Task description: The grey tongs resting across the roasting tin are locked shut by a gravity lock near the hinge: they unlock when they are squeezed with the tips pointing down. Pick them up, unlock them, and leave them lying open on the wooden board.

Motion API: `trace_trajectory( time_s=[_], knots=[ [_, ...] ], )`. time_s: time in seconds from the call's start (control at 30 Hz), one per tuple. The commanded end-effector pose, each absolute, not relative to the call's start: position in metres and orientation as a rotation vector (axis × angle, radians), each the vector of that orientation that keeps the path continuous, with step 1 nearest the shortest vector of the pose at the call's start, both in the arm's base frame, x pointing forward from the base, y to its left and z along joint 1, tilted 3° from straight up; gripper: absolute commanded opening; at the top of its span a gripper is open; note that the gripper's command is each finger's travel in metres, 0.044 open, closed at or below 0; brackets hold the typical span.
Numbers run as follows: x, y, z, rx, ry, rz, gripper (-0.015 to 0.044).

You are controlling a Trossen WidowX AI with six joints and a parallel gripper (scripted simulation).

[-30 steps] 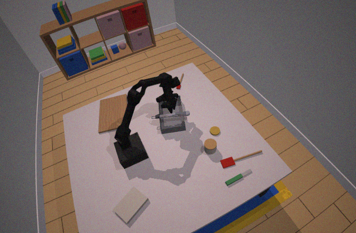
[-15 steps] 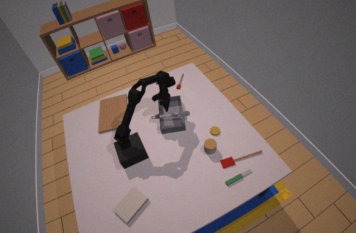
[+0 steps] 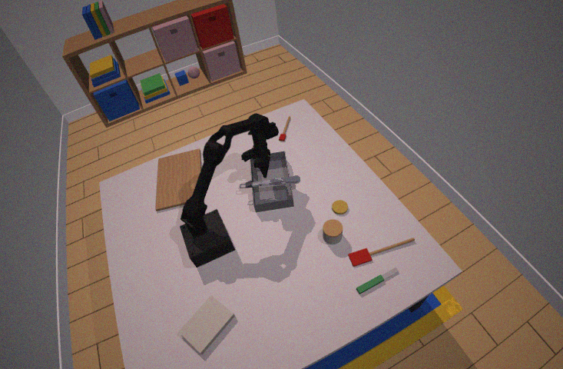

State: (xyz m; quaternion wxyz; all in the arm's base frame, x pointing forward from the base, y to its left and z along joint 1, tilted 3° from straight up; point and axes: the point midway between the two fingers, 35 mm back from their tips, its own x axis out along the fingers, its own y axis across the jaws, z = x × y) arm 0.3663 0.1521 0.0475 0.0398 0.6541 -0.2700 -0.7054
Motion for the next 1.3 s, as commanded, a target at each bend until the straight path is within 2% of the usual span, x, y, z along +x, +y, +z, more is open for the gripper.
trace_trajectory(
  time_s=[0.0, 1.27],
  knots=[
    [0.364, 0.149, 0.038, 1.984, -0.828, -2.167, 0.0260],
    [0.353, 0.122, -0.018, 1.963, -0.844, -2.173, 0.0260]
  ],
)
